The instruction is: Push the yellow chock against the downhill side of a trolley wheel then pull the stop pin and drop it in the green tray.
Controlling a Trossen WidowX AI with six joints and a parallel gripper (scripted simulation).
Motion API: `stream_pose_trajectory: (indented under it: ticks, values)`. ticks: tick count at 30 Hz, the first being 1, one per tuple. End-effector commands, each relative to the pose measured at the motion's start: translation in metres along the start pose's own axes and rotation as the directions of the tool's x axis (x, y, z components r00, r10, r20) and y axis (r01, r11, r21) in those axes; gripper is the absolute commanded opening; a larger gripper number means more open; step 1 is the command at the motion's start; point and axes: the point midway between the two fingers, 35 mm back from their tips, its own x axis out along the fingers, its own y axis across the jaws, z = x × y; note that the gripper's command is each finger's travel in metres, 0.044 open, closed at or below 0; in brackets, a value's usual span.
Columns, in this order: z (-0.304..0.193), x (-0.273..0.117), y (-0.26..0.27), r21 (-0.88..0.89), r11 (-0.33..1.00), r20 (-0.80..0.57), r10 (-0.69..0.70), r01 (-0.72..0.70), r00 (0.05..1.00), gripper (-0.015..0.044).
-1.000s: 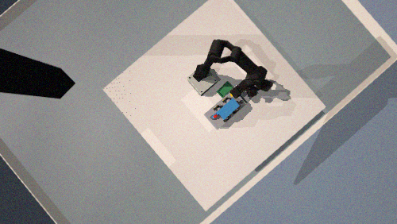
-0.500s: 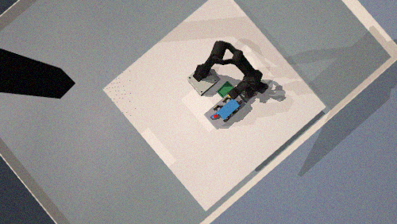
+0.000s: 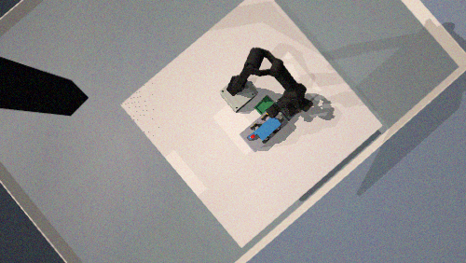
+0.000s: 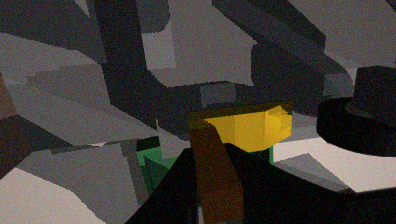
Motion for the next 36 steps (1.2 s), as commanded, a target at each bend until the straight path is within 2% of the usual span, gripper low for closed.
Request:
stream_pose_trajectory:
  ticks: [1,27,34,36]
  values:
    - [0.000,0.000,-0.005,-0.001,1.000,0.002,-0.004,0.004,1.000,0.0000]
    - [0.001,-0.001,-0.018,-0.002,1.000,0.001,0.002,-0.002,1.000,0.0000]
    - [0.001,-0.001,-0.018,-0.002,1.000,0.001,0.002,-0.002,1.000,0.0184]
    - [0.001,-0.001,-0.018,-0.002,1.000,0.001,0.002,-0.002,1.000,0.0190]
